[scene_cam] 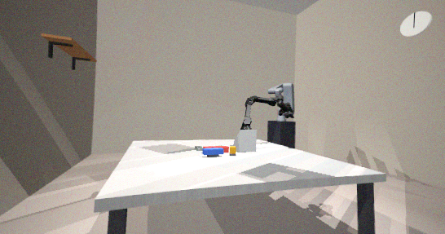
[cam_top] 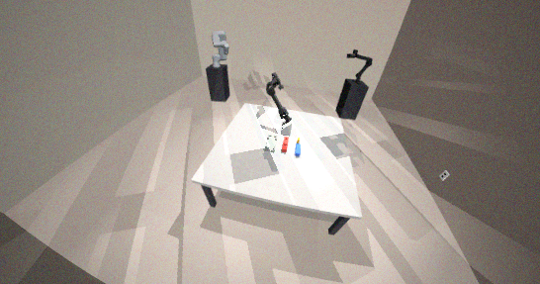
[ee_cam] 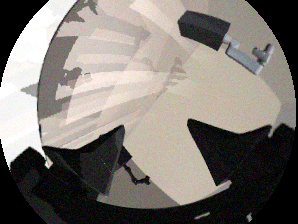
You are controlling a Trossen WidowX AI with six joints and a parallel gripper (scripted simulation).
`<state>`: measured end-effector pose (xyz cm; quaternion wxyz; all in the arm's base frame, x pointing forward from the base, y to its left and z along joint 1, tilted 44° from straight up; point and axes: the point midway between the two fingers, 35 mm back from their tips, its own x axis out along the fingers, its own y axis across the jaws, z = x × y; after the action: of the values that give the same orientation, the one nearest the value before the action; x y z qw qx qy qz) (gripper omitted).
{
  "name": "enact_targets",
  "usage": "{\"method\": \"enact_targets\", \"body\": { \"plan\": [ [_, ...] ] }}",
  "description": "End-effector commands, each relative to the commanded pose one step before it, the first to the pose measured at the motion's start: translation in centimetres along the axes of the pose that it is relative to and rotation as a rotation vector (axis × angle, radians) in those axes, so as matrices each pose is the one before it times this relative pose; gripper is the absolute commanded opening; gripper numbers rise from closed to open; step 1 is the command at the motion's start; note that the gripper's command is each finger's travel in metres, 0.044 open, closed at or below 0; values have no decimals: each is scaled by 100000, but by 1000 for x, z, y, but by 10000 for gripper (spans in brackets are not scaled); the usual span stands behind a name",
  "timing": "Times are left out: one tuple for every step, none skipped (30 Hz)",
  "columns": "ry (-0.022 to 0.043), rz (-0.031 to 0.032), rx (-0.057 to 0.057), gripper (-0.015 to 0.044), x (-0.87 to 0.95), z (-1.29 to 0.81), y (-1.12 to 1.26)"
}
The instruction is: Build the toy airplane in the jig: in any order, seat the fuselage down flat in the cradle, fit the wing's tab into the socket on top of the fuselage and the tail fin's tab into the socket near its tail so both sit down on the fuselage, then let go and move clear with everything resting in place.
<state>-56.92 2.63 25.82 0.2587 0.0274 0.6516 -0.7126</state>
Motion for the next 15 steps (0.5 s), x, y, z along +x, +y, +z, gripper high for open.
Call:
{"method": "enact_targets", "body": {
  "plan": [
    [0, 0, 0, 426, 0, 0, 0],
    [334, 73, 316, 440, -52, -134, 35],
    [1002, 216, 949, 440, -156, -401, 105],
    [1670, 349, 1585, 440, -260, -669, 173],
    [2338, 466, 2224, 440, -362, -939, 236],
    [3006, 562, 2868, 440, -459, -1211, 291],
    [3668, 630, 3513, 440, -551, -1484, 336],
    [4029, 623, 3878, 440, -589, -1640, 342],
    [4026, 551, 3897, 440, -570, -1651, 311],
    [4020, 480, 3915, 440, -549, -1661, 279],
    [4013, 411, 3931, 440, -529, -1669, 247],
    [4075, -60, 2419, 440, -839, -1520, 19],
    [4183, 35, 2857, 440, -782, -1623, 61],
    [4058, 237, 3520, 440, -614, -1692, 133],
    [3762, 556, 4483, 440, -339, -1753, 231]
  ]
}}
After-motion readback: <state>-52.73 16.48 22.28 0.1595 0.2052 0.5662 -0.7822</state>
